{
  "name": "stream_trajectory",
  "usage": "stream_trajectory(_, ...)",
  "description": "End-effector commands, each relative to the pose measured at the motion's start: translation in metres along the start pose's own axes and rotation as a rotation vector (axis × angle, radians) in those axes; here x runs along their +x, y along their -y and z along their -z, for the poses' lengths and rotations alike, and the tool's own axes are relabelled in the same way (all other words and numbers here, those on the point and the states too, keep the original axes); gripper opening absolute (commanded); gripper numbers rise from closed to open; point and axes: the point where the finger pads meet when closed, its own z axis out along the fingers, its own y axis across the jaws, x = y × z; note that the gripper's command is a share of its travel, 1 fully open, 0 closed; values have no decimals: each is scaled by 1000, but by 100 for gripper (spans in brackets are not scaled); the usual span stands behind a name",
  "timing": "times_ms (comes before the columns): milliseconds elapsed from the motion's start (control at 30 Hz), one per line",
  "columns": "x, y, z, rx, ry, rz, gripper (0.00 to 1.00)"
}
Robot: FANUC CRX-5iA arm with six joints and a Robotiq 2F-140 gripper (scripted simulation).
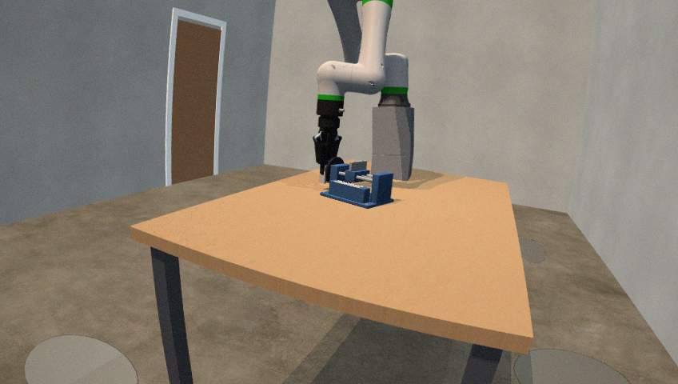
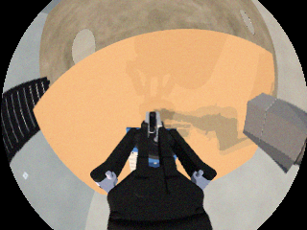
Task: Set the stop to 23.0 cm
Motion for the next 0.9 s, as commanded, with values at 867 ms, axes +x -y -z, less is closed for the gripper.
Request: stream_trajectory(867,0,7,61,0,0,0,4)
